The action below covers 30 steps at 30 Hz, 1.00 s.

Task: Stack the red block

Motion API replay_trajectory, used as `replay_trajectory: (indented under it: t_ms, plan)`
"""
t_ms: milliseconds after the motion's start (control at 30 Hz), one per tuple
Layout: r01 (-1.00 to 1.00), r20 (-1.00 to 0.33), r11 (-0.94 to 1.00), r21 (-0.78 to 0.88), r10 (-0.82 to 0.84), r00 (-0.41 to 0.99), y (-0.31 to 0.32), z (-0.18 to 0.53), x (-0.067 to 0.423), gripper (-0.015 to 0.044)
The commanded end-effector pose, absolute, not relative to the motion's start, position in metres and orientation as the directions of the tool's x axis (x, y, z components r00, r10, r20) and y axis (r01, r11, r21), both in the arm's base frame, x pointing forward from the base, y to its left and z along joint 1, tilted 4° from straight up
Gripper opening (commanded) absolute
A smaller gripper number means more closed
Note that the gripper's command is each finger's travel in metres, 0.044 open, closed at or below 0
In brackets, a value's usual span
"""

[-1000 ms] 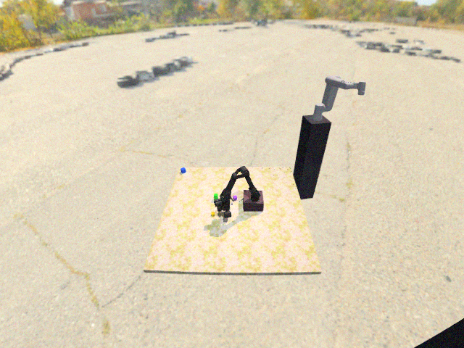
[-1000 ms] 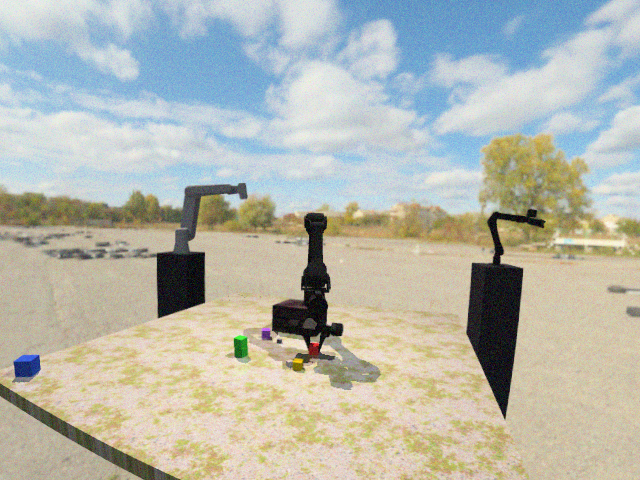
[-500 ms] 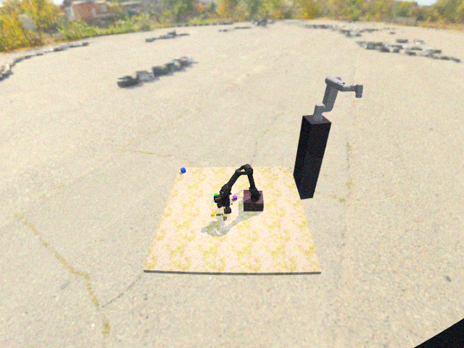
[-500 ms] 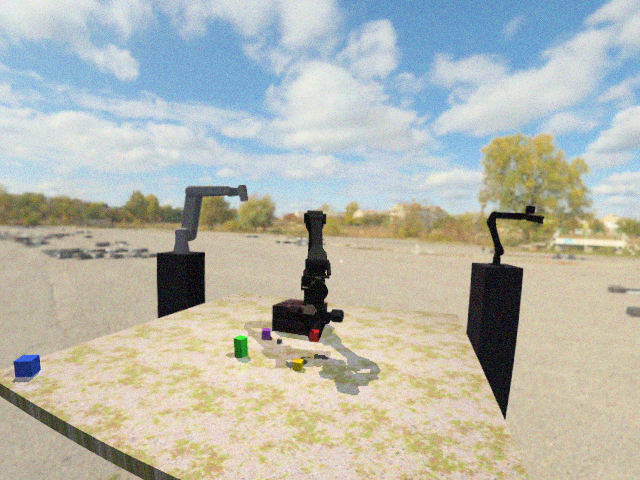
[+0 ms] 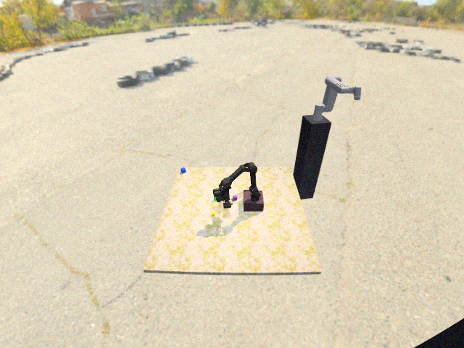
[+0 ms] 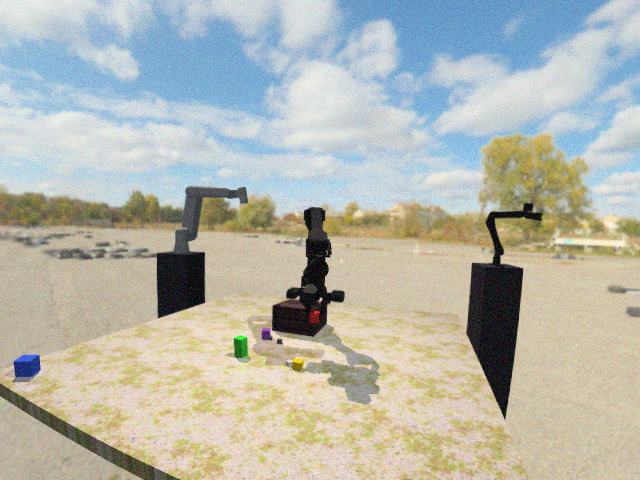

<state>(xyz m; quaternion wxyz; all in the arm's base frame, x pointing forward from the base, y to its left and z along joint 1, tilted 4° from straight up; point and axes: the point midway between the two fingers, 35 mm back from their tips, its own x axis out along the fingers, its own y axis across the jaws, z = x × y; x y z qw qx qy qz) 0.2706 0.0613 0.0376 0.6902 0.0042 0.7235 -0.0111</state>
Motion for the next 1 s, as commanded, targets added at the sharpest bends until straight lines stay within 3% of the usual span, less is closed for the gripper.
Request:
replay_trajectory:
  t_ms: [0, 333, 967]
  plan:
    - [0.018, -0.999, 1.0, -0.005, -0.004, -0.046, 0.062, 0.045, 0.271, 0.0]
    - [0.029, -0.999, 1.0, -0.004, -0.003, -0.04, 0.048, 0.046, 0.282, 0.0]
    - [0.032, -0.999, 0.999, -0.014, -0.013, -0.031, -0.057, 0.05, 0.336, 0.0]
